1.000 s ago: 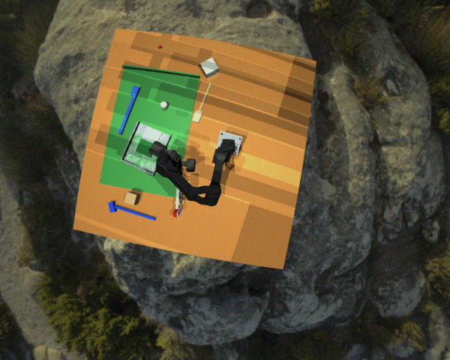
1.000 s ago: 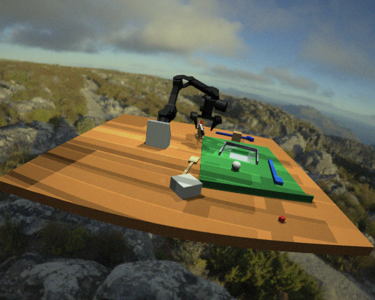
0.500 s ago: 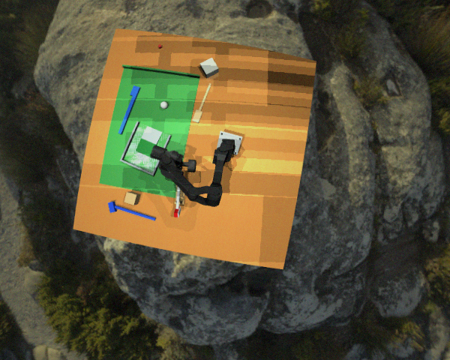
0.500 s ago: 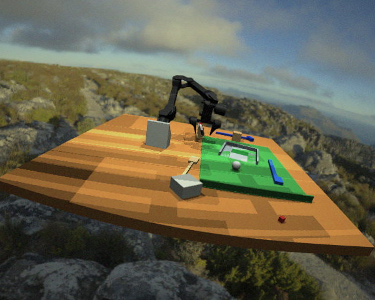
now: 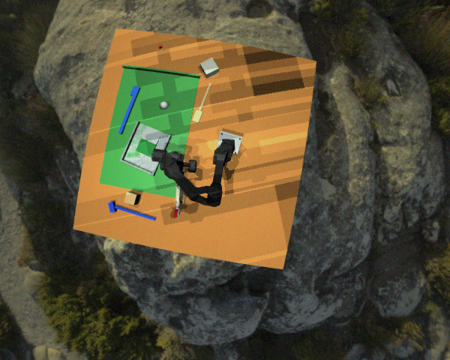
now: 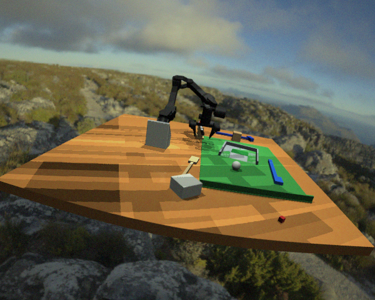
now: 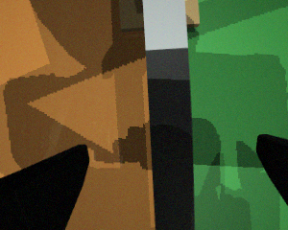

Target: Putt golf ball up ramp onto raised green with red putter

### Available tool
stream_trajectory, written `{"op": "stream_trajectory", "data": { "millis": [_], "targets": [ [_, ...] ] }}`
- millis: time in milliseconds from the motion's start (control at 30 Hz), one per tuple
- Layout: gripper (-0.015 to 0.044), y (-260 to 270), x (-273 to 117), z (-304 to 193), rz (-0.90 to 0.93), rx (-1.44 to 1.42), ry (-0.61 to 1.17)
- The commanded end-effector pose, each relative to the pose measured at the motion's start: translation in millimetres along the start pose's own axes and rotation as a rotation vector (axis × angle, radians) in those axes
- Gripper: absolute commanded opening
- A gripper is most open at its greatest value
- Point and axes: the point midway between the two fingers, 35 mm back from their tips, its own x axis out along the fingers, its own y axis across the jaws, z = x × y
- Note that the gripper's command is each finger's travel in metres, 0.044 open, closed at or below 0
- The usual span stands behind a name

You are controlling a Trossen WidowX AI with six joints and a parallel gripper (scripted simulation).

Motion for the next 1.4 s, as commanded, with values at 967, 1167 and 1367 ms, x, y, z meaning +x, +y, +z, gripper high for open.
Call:
{"op": "stream_trajectory", "data": {
  "millis": [967,1167,1367],
  "targets": [
    [0.0,-2.7,-18.7,1.4,-0.01,0.023,0.016],
    [0.0,-3.8,-46.6,6.6,-0.023,0.054,0.028],
    [0.0,-1.9,-74.7,15.6,-0.034,0.086,0.029]
  ]
}}
